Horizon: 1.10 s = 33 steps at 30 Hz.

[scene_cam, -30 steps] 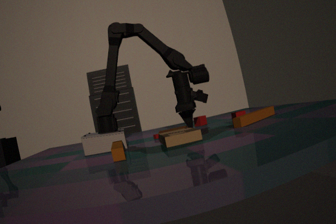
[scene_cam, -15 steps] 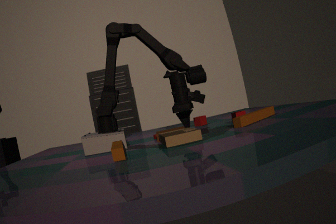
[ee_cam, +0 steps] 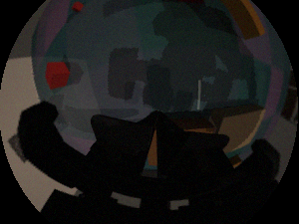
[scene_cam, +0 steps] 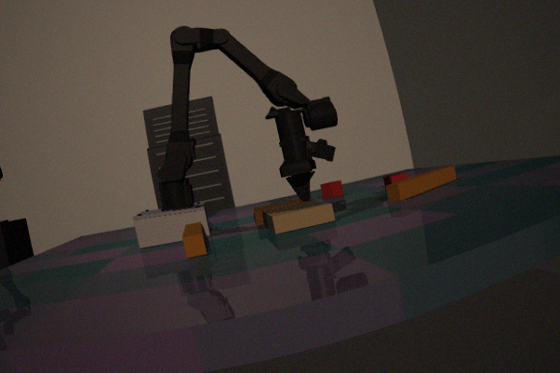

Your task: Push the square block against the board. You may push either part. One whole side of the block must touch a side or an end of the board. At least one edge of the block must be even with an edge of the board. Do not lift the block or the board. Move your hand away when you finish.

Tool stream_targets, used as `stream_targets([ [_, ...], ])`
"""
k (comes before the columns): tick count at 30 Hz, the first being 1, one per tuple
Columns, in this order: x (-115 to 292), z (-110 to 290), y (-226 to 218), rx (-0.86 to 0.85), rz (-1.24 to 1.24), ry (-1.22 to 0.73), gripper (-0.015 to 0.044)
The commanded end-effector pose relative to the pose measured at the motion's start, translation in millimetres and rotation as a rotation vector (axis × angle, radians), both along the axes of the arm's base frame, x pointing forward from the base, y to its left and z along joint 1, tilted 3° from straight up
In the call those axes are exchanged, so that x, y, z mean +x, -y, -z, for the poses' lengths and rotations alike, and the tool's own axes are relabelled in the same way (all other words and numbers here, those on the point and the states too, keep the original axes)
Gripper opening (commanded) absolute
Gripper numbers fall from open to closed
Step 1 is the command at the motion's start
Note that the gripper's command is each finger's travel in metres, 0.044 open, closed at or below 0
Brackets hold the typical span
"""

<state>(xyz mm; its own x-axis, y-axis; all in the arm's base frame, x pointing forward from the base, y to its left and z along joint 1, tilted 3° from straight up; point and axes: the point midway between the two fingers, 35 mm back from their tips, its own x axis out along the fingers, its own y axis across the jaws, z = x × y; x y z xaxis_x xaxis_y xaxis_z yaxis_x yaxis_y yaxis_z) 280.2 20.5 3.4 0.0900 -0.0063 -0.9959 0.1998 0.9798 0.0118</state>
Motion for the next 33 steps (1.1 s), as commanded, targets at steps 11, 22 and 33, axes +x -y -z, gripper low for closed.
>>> stream_targets([
  [11, 4.5, 2.0, 1.9, -0.002, 0.005, -0.013, 0.0],
  [22, 22.6, 1.0, 4.9, -0.003, 0.005, -0.011, 0.0],
  [33, 40.5, 0.8, 8.4, -0.003, 0.005, -0.009, 0.0],
])
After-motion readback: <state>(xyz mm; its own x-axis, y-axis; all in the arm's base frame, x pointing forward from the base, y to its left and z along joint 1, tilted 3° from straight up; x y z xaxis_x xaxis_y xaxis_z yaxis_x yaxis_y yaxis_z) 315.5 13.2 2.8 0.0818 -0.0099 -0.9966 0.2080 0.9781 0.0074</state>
